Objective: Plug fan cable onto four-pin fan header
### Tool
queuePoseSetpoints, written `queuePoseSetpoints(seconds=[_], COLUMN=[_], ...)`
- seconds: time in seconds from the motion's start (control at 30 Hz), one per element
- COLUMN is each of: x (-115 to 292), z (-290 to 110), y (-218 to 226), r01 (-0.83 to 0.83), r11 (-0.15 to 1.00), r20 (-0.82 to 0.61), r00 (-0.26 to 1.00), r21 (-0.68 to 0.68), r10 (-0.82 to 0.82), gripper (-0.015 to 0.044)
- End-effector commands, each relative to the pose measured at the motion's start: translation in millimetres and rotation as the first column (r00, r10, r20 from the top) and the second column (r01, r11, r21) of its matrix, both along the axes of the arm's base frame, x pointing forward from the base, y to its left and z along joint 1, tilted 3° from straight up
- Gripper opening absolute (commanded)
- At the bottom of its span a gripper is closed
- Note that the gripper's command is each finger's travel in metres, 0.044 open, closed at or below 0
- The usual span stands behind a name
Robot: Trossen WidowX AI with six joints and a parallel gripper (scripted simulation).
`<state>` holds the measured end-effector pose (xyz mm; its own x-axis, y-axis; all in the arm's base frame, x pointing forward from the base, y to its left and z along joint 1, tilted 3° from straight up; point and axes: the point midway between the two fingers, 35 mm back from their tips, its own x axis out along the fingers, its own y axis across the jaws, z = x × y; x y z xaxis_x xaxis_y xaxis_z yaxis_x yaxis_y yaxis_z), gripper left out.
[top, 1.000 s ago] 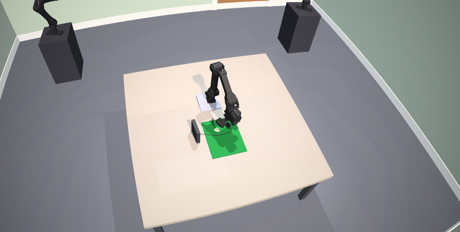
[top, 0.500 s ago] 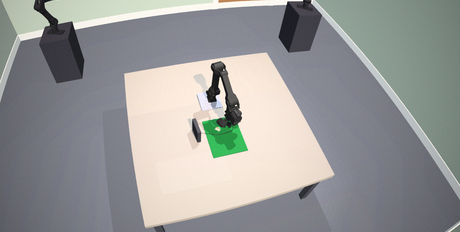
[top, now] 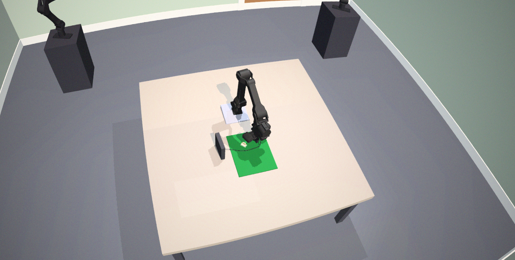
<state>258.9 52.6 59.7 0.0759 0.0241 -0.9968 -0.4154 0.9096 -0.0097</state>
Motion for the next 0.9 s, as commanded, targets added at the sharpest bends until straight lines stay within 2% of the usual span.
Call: queuePoseSetpoints(seconds=[0.0,0.07,0.27,0.57,0.87], x=[1,-2,-1,1,4], z=[23,45,47,47,47], y=[0,-1,-1,-10,-19], r01=[0.002,0.005,0.028,0.327,0.601], r11=[1.0,1.0,1.0,0.945,0.798], r20=[0.007,0.006,0.005,-0.006,-0.024], r00=[1.0,1.0,1.0,0.945,0.799], r21=[0.001,0.001,0.003,0.025,0.043], r10=[-0.002,-0.005,-0.028,-0.327,-0.601], gripper=[0.0,0.0,0.0,0.0,0.0])
